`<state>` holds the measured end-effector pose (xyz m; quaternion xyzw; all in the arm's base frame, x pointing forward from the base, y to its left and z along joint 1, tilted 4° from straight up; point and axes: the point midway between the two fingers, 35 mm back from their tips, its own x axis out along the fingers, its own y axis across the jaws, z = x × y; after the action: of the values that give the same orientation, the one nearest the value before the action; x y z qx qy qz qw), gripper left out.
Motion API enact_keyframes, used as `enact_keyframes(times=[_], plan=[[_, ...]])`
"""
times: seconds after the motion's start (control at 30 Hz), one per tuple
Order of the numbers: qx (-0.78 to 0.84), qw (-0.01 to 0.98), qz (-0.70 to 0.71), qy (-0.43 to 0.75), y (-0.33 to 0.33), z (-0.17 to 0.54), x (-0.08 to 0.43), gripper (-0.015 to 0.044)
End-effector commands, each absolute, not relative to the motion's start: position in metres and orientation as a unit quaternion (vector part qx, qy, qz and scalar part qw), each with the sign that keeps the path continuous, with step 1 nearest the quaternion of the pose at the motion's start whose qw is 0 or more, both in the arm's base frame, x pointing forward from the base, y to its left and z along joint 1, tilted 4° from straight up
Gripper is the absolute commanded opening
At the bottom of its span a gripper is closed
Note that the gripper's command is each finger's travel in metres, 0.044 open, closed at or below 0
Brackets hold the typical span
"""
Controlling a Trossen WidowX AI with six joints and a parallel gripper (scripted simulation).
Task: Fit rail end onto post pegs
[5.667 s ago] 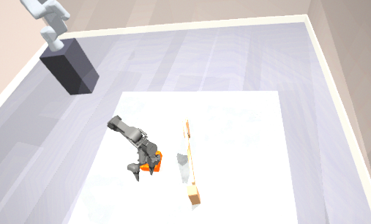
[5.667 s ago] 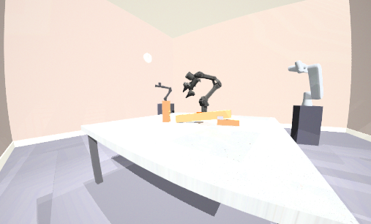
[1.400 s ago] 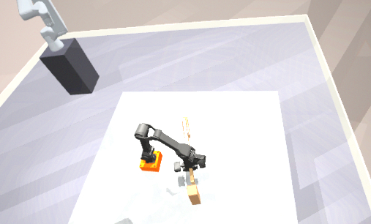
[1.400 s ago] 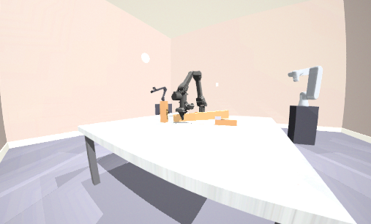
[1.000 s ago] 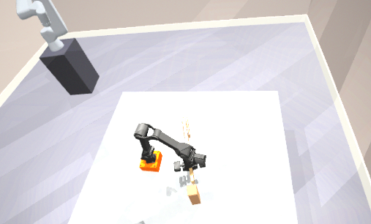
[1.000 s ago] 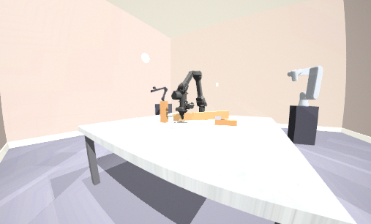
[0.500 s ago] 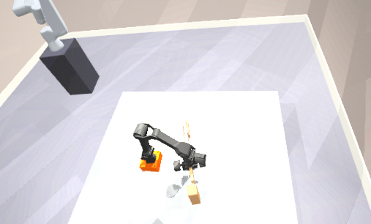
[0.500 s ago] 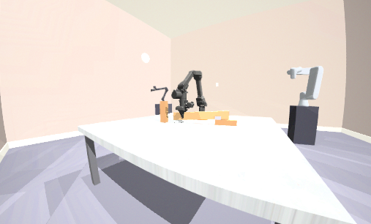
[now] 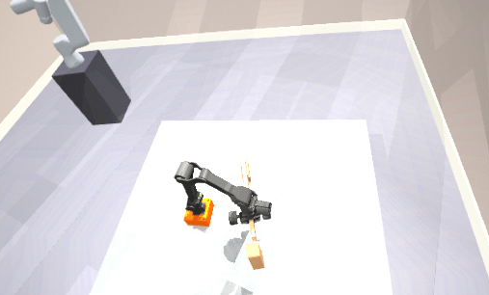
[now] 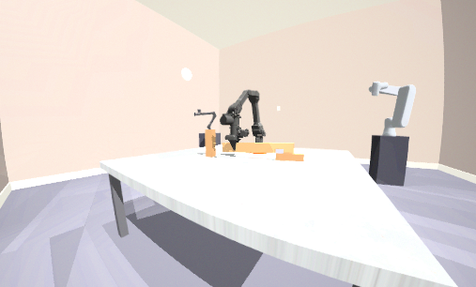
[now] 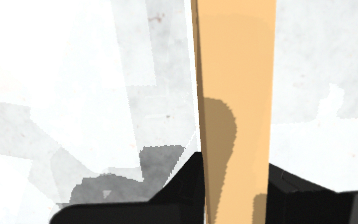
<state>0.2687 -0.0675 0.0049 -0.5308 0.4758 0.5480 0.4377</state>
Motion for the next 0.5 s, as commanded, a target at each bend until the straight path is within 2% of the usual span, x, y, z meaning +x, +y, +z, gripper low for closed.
enact_keyframes(times=[0.0,0.47], plan=[[-0.531,0.442,0.547,0.473,-0.0666,0.009,0.2711,0.0],[-0.531,0.442,0.547,0.473,-0.0665,0.0161,0.2714,0.0]])
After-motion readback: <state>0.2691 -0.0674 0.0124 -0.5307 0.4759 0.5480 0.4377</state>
